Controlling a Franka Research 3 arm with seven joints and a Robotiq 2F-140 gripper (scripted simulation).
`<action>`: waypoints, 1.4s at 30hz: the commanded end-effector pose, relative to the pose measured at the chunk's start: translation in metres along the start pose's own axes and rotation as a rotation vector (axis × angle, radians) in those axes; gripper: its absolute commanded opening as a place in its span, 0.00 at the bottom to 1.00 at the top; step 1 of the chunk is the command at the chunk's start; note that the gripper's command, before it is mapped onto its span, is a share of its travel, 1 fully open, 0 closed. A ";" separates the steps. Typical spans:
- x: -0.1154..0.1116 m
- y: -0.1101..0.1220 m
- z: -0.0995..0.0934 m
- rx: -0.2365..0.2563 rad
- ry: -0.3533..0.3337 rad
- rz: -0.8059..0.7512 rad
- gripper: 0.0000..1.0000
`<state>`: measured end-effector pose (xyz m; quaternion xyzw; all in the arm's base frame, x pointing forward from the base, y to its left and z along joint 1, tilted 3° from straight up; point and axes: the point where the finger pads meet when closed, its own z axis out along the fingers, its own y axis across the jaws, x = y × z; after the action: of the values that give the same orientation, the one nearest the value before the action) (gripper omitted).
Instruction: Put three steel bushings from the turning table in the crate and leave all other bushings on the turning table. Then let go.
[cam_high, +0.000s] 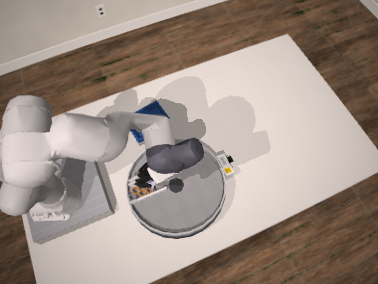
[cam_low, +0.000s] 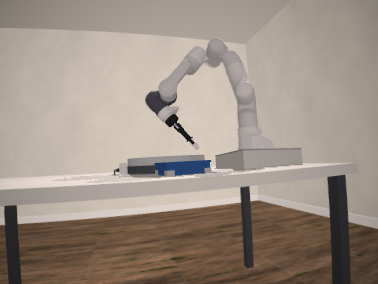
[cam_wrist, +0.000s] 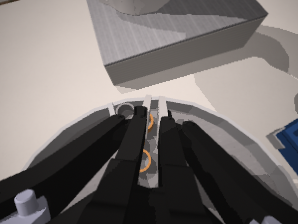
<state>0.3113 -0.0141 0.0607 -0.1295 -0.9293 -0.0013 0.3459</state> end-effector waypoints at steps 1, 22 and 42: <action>0.001 -0.002 0.001 0.007 0.002 -0.041 0.06; 0.001 -0.002 0.001 0.007 0.002 -0.041 0.06; -0.001 -0.004 -0.001 0.007 0.000 -0.041 0.06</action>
<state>0.3108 -0.0164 0.0608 -0.1113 -0.9315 -0.0056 0.3461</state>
